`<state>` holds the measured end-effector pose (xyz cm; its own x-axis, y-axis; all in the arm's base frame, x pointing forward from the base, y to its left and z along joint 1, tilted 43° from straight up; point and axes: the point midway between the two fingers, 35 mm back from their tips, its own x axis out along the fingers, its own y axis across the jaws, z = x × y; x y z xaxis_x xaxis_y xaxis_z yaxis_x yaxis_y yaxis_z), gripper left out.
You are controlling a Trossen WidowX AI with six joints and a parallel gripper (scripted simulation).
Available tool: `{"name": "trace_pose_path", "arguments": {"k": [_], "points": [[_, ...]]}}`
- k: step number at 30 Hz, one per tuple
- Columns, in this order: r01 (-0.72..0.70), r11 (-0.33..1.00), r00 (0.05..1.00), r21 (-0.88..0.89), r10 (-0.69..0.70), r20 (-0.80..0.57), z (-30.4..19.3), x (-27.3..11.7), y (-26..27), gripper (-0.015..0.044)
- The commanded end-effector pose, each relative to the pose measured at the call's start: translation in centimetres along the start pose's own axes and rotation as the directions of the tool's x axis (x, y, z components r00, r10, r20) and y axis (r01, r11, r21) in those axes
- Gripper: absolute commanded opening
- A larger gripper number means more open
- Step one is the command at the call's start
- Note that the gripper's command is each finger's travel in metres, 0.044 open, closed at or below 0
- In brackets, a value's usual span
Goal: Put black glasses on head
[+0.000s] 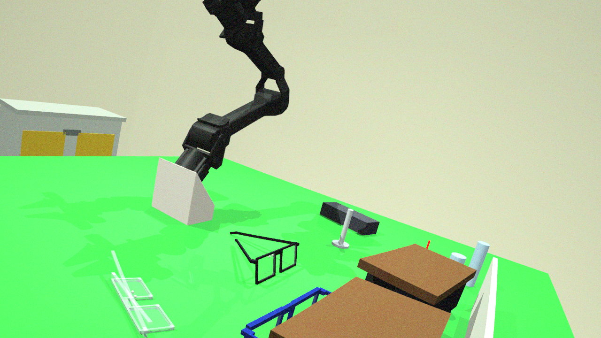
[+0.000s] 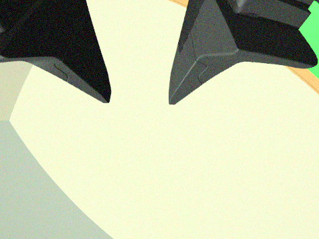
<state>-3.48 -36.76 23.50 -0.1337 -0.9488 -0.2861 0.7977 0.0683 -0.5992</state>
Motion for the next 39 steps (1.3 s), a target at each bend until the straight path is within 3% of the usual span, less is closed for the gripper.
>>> {"name": "trace_pose_path", "arguments": {"k": [1,9,13,17,23,30,39], "points": [[-0.259,0.956,0.964,0.137,0.266,-0.029,0.7,1.0,7.0,0.02],[-0.59,0.694,0.706,0.412,0.691,-0.155,0.6,-1.8,20.3,0.02],[-0.615,0.549,0.502,0.566,0.826,-0.255,-0.2,-5.1,26.2,0.02],[-0.547,0.46,0.277,0.7,0.888,-0.367,-1.4,-9.2,31.1,0.02],[-0.317,0.497,-0.078,0.808,0.835,-0.545,-3.9,-17.0,36.3,0.02],[-0.031,0.757,-0.405,0.653,0.588,-0.7,-7.1,-25.7,39.2,0.02],[-0.008,0.784,-0.43,0.62,0.558,-0.71,-7.4,-26.3,39.5,0.02]]}}
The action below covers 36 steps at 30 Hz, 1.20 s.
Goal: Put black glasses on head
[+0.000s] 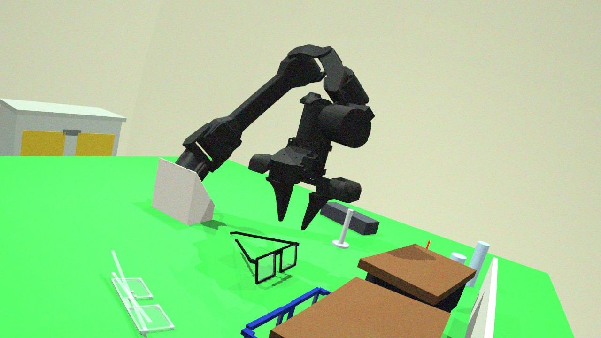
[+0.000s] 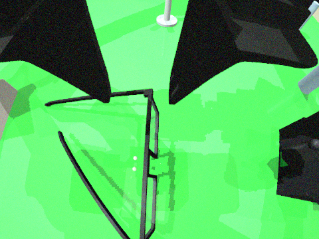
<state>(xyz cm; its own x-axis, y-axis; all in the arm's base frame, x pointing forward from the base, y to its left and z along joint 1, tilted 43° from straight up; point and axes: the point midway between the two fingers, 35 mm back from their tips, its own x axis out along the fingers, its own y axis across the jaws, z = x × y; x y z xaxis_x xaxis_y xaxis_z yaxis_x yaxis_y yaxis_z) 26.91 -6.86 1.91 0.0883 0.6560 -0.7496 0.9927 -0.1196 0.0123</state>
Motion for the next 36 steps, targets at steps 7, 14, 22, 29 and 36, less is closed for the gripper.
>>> {"name": "trace_pose_path", "arguments": {"k": [7,14,22,29,36], "points": [[0.005,1.0,1.0,0.019,-0.005,-0.011,0.1,0.1,0.3,0.012],[0.005,1.0,1.0,0.019,-0.005,-0.011,0.1,0.1,0.3,0.012],[0.005,1.0,1.0,0.019,-0.004,-0.01,0.1,1.3,0.5,0.012],[0.004,1.0,1.0,0.019,-0.004,-0.01,0.2,2.4,0.7,0.012],[0.004,1.0,1.0,0.019,-0.004,-0.011,0.2,3.6,0.8,0.012]]}}
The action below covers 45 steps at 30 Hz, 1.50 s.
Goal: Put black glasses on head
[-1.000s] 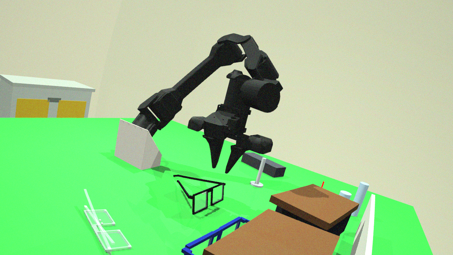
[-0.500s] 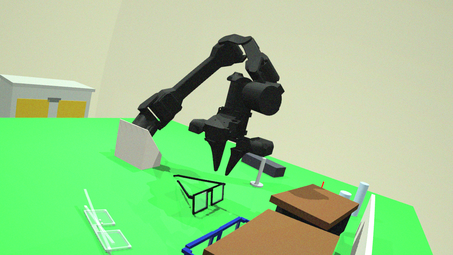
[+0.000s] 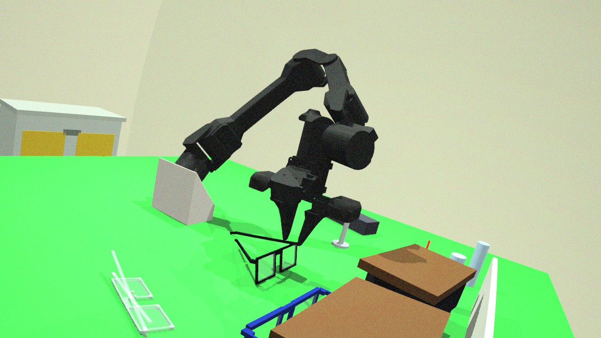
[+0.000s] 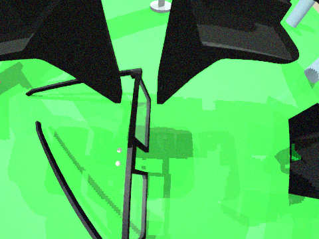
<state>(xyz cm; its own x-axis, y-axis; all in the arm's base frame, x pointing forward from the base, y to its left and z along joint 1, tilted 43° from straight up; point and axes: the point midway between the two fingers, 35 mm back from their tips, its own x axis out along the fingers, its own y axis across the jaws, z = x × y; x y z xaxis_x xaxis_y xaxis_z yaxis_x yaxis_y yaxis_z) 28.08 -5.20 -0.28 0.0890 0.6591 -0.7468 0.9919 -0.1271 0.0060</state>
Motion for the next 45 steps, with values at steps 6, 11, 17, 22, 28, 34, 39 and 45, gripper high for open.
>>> {"name": "trace_pose_path", "arguments": {"k": [6,11,17,22,28,34,39,45], "points": [[0.004,1.0,1.0,0.009,-0.004,-0.007,0.0,1.7,-0.1,0.012],[0.004,1.0,1.0,0.008,-0.004,-0.008,0.0,2.5,0.0,0.012],[0.004,1.0,1.0,0.008,-0.004,-0.009,0.0,3.2,0.0,0.012],[0.005,1.0,1.0,0.008,-0.004,-0.009,0.0,3.2,-0.1,0.012],[0.005,1.0,1.0,0.008,-0.005,-0.009,0.0,3.2,-0.4,0.012],[0.006,1.0,1.0,0.007,-0.006,-0.007,0.0,3.2,-0.2,0.0054],[0.006,1.0,1.0,0.007,-0.006,-0.007,0.0,3.2,-0.2,0.0021],[0.006,1.0,1.0,0.007,-0.006,-0.007,0.0,3.2,-0.2,0.0]]}}
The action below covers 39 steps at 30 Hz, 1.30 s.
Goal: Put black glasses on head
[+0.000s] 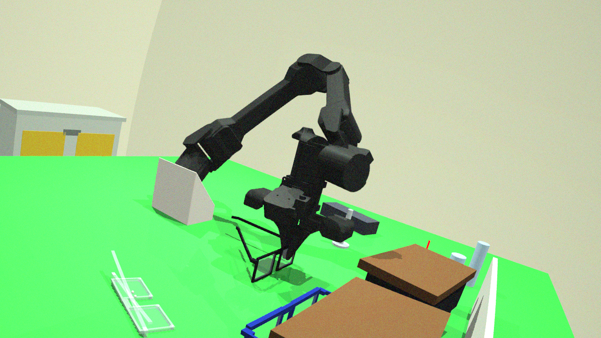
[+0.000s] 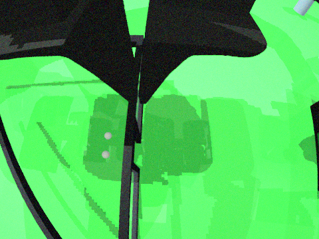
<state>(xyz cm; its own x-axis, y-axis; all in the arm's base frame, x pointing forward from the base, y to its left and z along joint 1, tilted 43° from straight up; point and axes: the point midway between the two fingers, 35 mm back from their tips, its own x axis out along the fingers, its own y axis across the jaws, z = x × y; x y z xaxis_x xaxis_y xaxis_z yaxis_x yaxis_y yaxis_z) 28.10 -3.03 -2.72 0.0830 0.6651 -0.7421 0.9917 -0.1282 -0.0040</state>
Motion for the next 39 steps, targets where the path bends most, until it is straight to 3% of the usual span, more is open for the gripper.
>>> {"name": "trace_pose_path", "arguments": {"k": [1,7,22,29,39], "points": [[-0.001,1.0,1.0,0.0,0.001,0.0,0.0,0.0,0.0,0.0],[-0.001,1.0,1.0,0.0,0.001,0.002,0.1,-1.0,0.2,0.0],[-0.002,1.0,1.0,0.002,0.002,0.003,0.4,-9.6,0.3,0.0],[-0.001,1.0,1.0,-0.011,0.001,0.002,0.3,-10.3,0.2,0.0],[0.009,0.941,0.999,-0.337,0.002,0.032,-5.4,-10.4,1.7,0.0]]}}
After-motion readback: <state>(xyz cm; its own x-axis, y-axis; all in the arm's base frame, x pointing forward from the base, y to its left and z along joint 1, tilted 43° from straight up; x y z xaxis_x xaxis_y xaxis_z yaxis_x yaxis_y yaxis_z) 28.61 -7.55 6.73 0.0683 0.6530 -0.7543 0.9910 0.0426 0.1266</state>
